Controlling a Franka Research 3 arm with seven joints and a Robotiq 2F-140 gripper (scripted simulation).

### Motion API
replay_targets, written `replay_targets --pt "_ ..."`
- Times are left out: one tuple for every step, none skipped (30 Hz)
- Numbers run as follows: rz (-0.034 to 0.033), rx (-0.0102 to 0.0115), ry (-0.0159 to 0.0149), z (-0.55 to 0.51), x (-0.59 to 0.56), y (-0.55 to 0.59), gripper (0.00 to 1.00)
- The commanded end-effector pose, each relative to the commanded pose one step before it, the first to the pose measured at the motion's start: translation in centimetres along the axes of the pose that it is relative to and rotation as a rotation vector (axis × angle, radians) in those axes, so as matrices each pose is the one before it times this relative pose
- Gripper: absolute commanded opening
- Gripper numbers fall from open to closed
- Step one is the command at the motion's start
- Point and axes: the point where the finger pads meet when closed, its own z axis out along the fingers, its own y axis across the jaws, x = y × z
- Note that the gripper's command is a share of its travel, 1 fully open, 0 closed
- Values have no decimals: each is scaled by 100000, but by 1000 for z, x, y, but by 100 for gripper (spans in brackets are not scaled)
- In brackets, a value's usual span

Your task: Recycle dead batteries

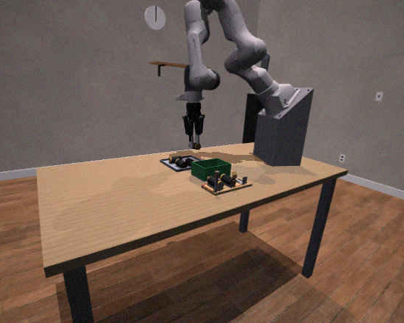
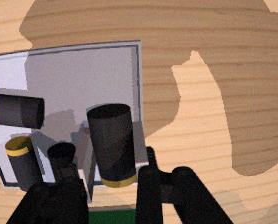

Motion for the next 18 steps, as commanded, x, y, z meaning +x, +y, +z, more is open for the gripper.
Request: replay_targets --pt "1923 2543 7748 1333 3036 -514 16" --pt "-1 0 1 258 0 0 16" --pt "2 1 -2 111 -1 0 16" --pt "0 0 0 0 0 0 16" --pt "0 0 0 0 0 0 16" --pt "0 0 0 18 0 0 16" --pt "0 0 0 0 0 0 16" --pt "0 0 0 0 0 0 16" --pt "0 0 0 0 0 0 16" --pt "0 0 0 0 0 0 16" --pt "0 0 0 0 0 0 16" --pt "0 0 0 0 0 0 16" --pt "0 0 0 0 0 0 16" --pt "0 0 0 0 0 0 16" --pt "0 0 0 0 0 0 16" --pt "0 0 0 0 0 0 16" --pt "0 0 0 0 0 0 16" --pt "0 0 0 0 0 0 16"
